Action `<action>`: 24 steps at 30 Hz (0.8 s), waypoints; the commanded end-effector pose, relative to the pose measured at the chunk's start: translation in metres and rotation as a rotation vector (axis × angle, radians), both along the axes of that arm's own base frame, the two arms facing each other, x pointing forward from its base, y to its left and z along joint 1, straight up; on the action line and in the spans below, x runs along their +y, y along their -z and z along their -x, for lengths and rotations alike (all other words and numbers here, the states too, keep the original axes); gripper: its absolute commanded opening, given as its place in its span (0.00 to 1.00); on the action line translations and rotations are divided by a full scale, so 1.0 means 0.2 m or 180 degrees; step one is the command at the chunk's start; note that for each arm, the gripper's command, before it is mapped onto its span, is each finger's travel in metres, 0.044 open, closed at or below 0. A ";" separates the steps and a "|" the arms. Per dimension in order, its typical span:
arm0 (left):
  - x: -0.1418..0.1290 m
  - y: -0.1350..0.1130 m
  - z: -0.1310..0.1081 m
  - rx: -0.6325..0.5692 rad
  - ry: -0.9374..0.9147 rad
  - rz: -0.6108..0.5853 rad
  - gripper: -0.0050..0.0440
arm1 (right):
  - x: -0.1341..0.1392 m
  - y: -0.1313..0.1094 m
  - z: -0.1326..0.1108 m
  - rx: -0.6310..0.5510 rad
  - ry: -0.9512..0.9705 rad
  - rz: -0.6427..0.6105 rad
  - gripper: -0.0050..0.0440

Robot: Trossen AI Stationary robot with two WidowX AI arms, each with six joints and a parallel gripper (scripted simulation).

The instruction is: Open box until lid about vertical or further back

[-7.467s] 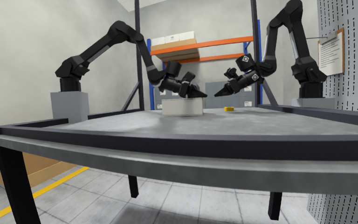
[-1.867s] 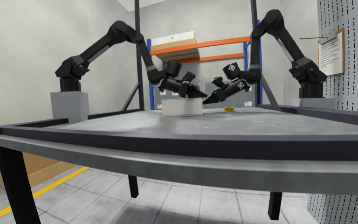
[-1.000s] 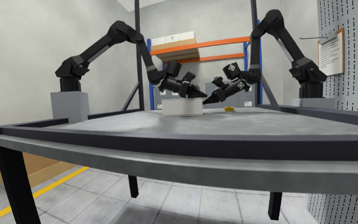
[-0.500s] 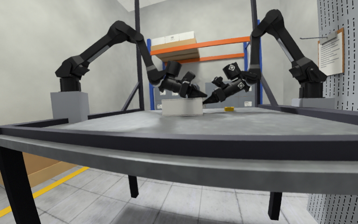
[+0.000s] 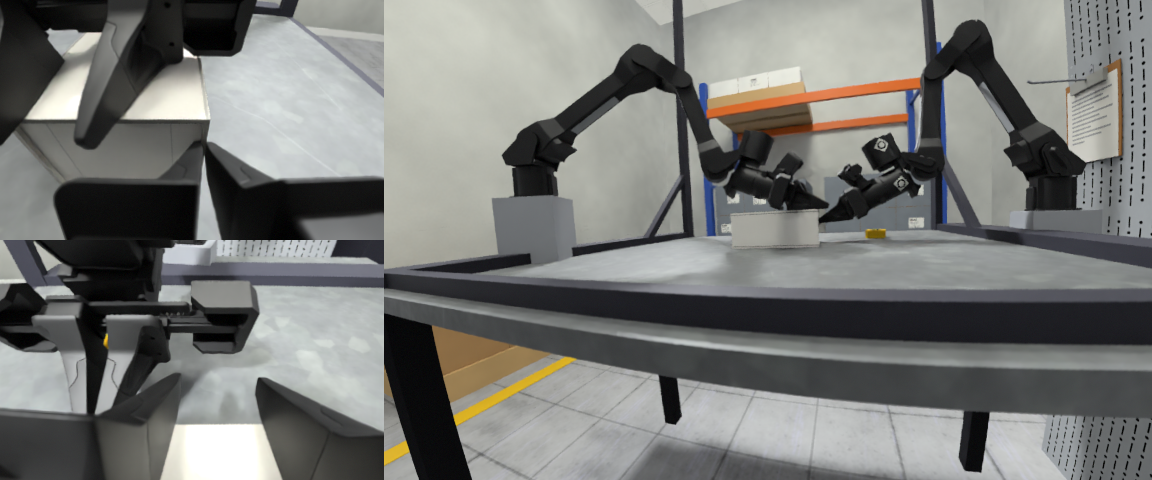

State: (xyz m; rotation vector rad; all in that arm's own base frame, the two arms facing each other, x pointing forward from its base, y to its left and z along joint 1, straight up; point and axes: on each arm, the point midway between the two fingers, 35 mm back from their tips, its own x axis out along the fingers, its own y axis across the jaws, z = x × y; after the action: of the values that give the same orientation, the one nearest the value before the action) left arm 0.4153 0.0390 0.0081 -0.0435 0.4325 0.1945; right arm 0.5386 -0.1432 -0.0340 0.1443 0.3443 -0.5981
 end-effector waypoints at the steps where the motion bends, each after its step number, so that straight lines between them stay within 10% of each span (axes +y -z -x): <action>1: 0.00 -0.06 -0.02 -0.0094 -0.0013 -0.0004 0.12 | 0.01 0.14 0.05 0.0207 -0.0015 -0.0058 0.50; 24: -0.11 -0.01 0.00 -0.0047 0.0021 0.0073 0.12 | 0.00 0.19 0.08 0.0291 -0.0008 -0.0074 0.50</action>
State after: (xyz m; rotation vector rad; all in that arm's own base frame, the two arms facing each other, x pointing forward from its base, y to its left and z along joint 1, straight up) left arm 0.4146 0.0344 0.0082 -0.0557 0.4295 0.2349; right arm 0.5405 -0.1412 -0.0338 0.1471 0.3425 -0.5858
